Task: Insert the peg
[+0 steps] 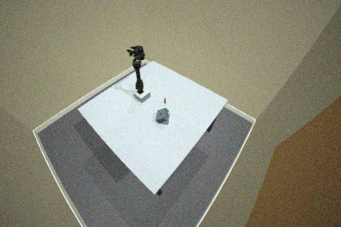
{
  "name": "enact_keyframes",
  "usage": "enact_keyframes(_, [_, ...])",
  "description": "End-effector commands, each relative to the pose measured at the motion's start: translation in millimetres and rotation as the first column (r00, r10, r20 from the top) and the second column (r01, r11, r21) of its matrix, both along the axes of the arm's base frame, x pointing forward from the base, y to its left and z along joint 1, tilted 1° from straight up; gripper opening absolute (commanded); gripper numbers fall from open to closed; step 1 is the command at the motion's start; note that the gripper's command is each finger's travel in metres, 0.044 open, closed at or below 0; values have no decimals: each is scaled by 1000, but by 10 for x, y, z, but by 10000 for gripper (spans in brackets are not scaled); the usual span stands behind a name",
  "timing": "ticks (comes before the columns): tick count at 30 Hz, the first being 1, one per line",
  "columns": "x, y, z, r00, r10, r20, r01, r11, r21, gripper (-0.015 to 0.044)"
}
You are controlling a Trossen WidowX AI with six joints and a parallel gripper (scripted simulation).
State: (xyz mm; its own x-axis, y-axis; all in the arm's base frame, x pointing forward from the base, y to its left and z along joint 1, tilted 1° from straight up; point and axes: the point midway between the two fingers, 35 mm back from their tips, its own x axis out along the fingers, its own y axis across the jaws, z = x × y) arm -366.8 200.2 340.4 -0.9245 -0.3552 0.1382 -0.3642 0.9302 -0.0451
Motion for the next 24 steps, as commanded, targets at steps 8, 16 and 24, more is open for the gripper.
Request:
enact_keyframes(8, [133, 390, -72, 991, -124, 46, 128, 989, -81, 440])
enact_keyframes(16, [359, 845, -182, 957, -267, 113, 284, 941, -181, 440])
enact_keyframes(24, [654, 1266, -304, 899, -398, 184, 436, 860, -267, 440])
